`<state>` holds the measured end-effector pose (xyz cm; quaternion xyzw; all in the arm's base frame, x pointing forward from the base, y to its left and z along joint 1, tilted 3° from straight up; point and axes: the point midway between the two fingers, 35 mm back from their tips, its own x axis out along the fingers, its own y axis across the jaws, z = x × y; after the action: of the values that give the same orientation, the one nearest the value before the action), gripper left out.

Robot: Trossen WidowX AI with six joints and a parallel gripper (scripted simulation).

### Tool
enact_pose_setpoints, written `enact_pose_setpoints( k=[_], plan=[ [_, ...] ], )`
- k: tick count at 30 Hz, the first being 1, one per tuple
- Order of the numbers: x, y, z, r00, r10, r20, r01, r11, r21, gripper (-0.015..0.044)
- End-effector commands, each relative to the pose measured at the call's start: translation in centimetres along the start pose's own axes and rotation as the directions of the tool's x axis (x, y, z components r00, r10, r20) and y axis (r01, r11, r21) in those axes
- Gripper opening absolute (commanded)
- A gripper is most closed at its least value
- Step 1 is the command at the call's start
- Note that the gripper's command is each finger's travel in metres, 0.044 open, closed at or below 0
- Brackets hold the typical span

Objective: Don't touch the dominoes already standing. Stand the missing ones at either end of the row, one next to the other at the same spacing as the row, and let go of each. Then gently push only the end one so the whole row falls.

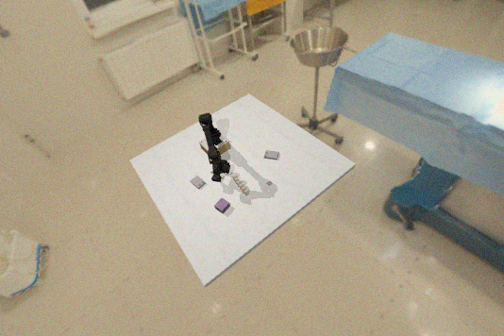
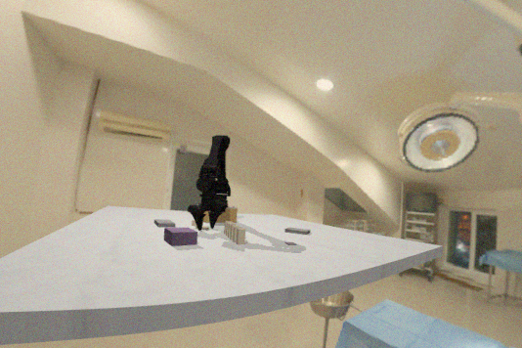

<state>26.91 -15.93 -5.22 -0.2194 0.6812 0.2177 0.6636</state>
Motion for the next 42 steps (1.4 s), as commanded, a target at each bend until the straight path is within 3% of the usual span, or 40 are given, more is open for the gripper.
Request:
enact_pose_setpoints(
  k=[1, 9, 19, 32, 38, 42],
  plan=[
    [0.1, 0.0, -0.1, 1.0, -0.002, -0.004, 0.002, 1.0, -0.005, 0.0309],
    [0.1, 0.0, -0.1, 1.0, -0.002, -0.004, 0.002, 1.0, -0.005, 0.0107],
    [-0.1, 0.0, -0.1, 1.0, -0.002, -0.003, 0.002, 1.0, -0.005, 0.0107],
    [-15.3, 0.0, 0.2, 1.0, -0.002, -0.003, 0.002, 1.0, -0.005, 0.0107],
    [-16.0, 0.1, 0.3, 1.0, -0.002, -0.003, 0.002, 1.0, 0.006, 0.0107],
    [-16.1, 2.3, 2.9, 1.0, -0.001, 0.0, 0.001, 0.975, 0.222, 0.0107]
  ],
)
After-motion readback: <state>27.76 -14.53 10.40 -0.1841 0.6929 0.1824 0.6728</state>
